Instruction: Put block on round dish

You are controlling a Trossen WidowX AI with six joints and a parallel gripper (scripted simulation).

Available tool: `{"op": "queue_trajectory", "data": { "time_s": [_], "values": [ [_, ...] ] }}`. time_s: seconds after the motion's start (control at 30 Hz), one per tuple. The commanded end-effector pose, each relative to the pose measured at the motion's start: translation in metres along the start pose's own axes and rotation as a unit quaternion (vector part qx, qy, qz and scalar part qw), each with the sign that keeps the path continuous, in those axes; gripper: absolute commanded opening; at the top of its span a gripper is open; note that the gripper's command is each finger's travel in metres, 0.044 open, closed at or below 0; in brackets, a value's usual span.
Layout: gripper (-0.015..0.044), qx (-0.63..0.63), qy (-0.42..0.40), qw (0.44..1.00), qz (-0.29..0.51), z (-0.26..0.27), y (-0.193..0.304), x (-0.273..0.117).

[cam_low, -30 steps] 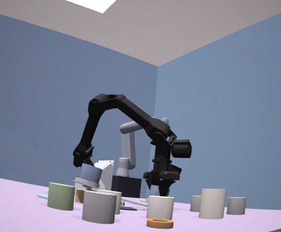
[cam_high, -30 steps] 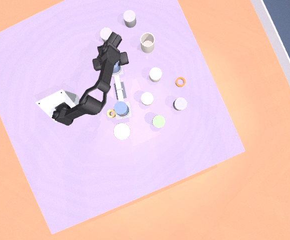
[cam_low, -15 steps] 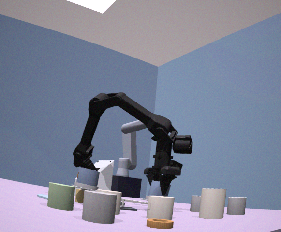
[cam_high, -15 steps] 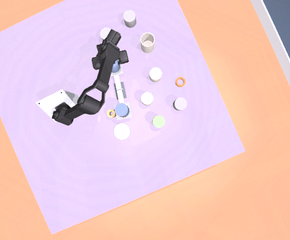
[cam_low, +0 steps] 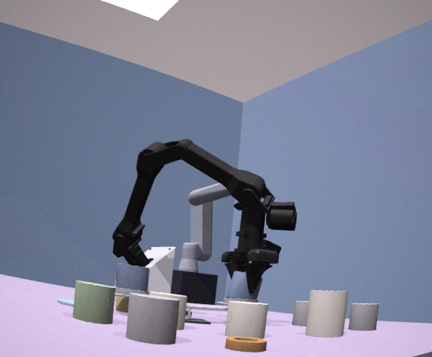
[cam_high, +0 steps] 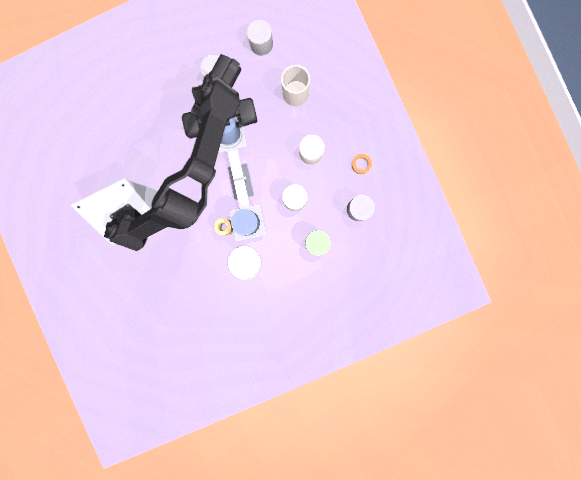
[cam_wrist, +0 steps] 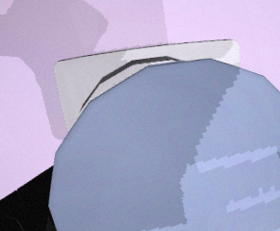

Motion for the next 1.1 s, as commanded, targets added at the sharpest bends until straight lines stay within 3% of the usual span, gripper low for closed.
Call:
{"op": "queue_trajectory", "data": {
  "time_s": [0.0,1.07],
  "values": [
    [0.0,0.006,0.004,1.0,-0.009,-0.003,-0.004,-0.008],
    [0.0,0.005,0.004,1.0,-0.01,-0.003,-0.004,-0.049]
  ]
}}
Point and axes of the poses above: the point midway between the two fingers, 35 mm back from their tips, its own x axis out along the fingers, its own z axis across the jaws, y = z × x, the point moved 2 cm from there along -x, back along the fingers, and after that the axes turned 5 degrees about -x, right-handed, at the moved point
